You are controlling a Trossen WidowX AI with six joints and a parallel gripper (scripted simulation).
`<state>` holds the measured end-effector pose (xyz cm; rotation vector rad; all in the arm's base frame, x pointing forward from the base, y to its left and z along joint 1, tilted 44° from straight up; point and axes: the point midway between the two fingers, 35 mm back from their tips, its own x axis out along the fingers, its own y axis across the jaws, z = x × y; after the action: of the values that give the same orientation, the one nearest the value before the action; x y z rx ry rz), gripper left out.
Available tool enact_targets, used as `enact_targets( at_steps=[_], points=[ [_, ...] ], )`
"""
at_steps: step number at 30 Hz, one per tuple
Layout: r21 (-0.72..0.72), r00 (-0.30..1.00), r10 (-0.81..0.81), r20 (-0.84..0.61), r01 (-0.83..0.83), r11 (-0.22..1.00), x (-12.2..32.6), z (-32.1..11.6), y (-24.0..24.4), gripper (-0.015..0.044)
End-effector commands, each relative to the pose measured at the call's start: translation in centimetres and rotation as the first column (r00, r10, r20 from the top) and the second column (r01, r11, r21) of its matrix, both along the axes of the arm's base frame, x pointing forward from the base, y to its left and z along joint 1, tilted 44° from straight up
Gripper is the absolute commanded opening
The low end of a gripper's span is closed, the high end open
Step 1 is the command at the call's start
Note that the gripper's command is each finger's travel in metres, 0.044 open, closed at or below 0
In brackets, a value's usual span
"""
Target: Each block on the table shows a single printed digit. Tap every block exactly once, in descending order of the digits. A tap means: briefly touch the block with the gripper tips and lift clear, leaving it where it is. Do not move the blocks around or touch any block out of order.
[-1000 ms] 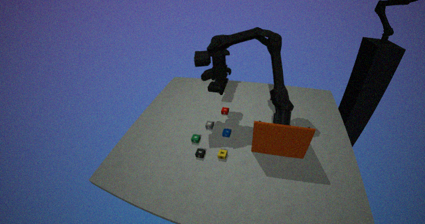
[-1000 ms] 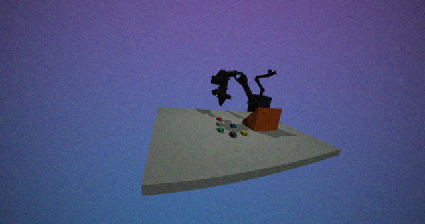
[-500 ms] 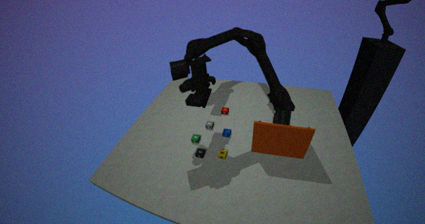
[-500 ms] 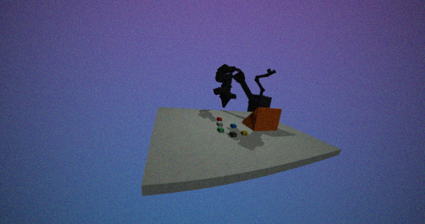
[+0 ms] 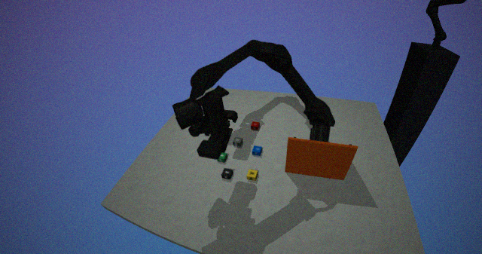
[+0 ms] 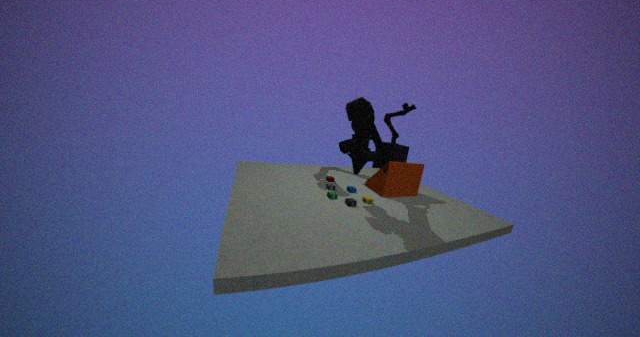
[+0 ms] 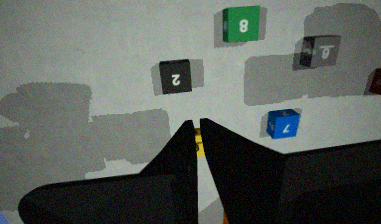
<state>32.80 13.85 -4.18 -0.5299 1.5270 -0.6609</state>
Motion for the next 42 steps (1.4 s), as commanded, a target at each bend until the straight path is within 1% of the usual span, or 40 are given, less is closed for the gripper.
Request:
enact_targets(
  at_steps=[1,6,8,16,35,40,42],
  points=[
    [0.011,1.000,-0.007,0.017,0.007,1.000,0.3,-0.2,0.2,0.0020],
    [0.009,1.000,-0.007,0.018,0.007,1.000,0.0,-5.1,-4.4,0.0020],
    [0.008,1.000,-0.007,0.018,0.007,1.000,-0.2,-5.9,-5.2,0.0020],
    [0.008,1.000,-0.007,0.018,0.007,1.000,-0.2,-5.9,-5.2,0.0020],
    [0.006,1.000,-0.007,0.018,0.007,1.000,-0.4,-8.0,-7.2,0.0020],
    [0.006,1.000,-0.007,0.018,0.007,1.000,-0.4,-8.0,-7.3,0.0020],
    [0.008,1.000,-0.009,0.019,0.009,1.000,-0.3,-6.9,-6.1,0.0020]
  ],
)
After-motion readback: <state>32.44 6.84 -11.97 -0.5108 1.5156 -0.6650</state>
